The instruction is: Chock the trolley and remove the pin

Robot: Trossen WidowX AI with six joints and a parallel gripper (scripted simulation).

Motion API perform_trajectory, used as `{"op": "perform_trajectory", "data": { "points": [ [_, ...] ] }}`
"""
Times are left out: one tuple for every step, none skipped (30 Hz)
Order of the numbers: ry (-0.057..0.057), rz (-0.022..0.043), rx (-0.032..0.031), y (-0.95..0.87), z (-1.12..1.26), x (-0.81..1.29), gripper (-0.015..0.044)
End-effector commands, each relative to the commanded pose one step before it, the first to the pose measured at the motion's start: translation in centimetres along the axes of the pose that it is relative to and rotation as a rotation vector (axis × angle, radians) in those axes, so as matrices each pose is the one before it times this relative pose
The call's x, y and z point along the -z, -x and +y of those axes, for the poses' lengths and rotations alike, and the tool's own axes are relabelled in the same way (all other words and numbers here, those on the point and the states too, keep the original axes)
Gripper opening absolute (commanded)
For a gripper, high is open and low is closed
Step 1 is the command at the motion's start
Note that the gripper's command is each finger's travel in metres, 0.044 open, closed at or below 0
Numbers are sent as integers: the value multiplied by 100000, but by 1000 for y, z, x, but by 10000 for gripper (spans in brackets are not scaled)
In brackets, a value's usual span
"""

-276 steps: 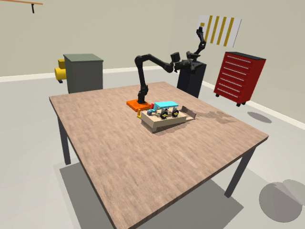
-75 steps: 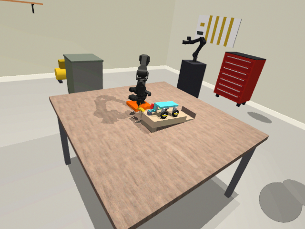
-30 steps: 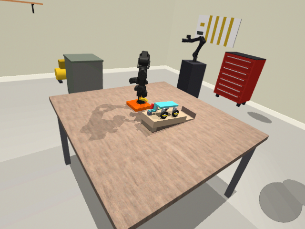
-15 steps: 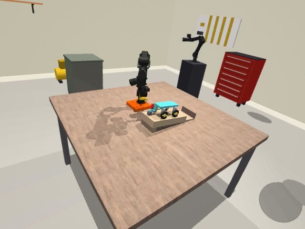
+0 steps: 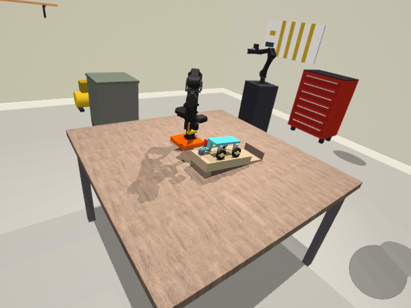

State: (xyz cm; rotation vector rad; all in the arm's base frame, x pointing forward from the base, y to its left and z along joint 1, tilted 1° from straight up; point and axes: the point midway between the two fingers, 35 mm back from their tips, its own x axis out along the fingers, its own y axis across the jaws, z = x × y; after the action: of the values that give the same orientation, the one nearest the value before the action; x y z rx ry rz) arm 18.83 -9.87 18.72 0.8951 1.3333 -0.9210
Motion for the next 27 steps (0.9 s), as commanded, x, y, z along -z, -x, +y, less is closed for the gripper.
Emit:
{"op": "perform_trajectory", "data": {
  "points": [
    [10779,-25,-121,-6,0,-3,0],
    [3405,1,-20,0,-1,0,0],
    [3402,1,-19,0,-1,0,0],
    [3405,1,-19,0,-1,0,0],
    [3402,0,-19,0,-1,0,0],
    [3405,0,-19,0,-1,0,0],
    [3403,1,-18,0,-1,0,0],
    [3406,0,-18,0,-1,0,0],
    [3404,-1,-18,0,-1,0,0],
    [3406,-1,-18,0,-1,0,0],
    [3403,0,-18,0,-1,0,0],
    [3405,-1,-18,0,-1,0,0],
    [3403,-1,-18,0,-1,0,0],
    [3406,-2,-18,0,-1,0,0],
    [3402,-1,-19,0,-1,0,0],
    [3405,-1,-19,0,-1,0,0],
    [3402,-2,-19,0,-1,0,0],
    [3405,-3,-19,0,-1,0,0],
    [3402,-3,-19,0,-1,0,0],
    [3405,-4,-19,0,-1,0,0],
    [3403,-4,-19,0,-1,0,0],
    [3405,-5,-18,0,-1,0,0],
    [3403,-6,-18,0,-1,0,0],
    [3405,-6,-18,0,-1,0,0],
    [3403,-7,-18,0,-1,0,0],
    [3405,-7,-18,0,-1,0,0],
    [3403,-8,-17,0,-1,0,0]
  ]
}}
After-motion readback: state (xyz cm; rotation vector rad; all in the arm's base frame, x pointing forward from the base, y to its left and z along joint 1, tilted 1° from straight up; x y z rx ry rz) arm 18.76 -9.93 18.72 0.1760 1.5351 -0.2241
